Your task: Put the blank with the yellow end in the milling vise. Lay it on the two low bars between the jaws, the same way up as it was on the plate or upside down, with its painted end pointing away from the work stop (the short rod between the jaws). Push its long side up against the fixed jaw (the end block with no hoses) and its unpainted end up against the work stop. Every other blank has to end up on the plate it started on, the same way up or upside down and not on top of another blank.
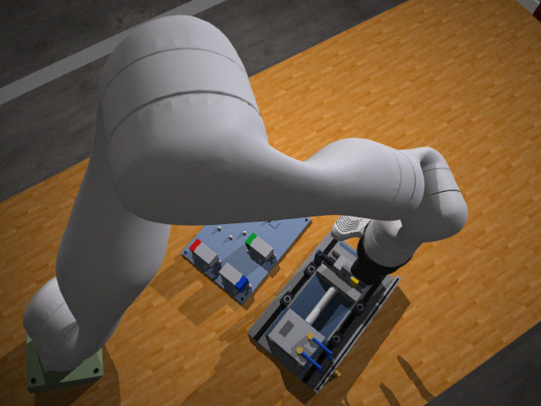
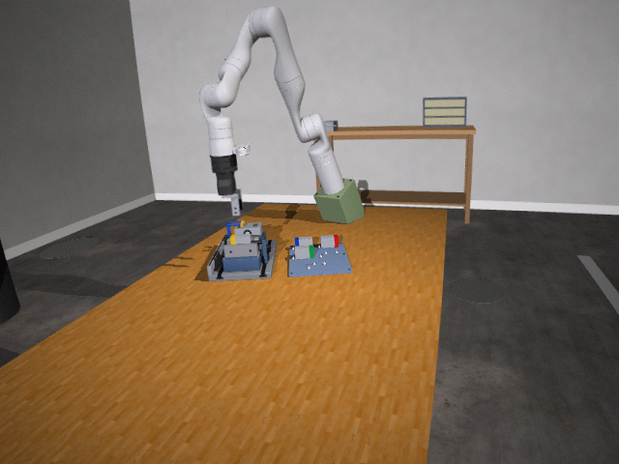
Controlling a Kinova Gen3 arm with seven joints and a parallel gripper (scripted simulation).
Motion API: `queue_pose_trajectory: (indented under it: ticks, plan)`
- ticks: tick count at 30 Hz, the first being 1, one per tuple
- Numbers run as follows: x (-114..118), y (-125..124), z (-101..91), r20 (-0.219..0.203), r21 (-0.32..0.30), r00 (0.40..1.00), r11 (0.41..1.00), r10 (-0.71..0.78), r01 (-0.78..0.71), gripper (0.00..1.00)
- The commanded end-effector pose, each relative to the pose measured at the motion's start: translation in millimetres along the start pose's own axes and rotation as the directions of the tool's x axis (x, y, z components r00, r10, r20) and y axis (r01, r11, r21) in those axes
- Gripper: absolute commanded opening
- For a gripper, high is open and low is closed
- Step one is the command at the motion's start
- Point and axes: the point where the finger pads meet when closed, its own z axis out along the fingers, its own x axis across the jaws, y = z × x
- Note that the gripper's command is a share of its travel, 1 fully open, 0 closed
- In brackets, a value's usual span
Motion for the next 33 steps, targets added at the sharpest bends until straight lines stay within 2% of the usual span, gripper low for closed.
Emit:
queue_pose_trajectory:
  ticks: [1, 8, 11, 33]
  plan:
    - [6, -1, -12.1, -0.020, 0.001, 1.000, 1.000, -0.003, 0.003, 1.00]
    - [9, -2, -33.0, -0.029, 0.002, 1.000, 1.000, -0.005, 0.005, 1.00]
    - [6, -2, -27.9, -0.017, 0.001, 1.000, 1.000, -0.004, 0.004, 1.00]
    - [10, -2, -23.2, -0.029, 0.002, 1.000, 1.000, -0.005, 0.006, 1.00]
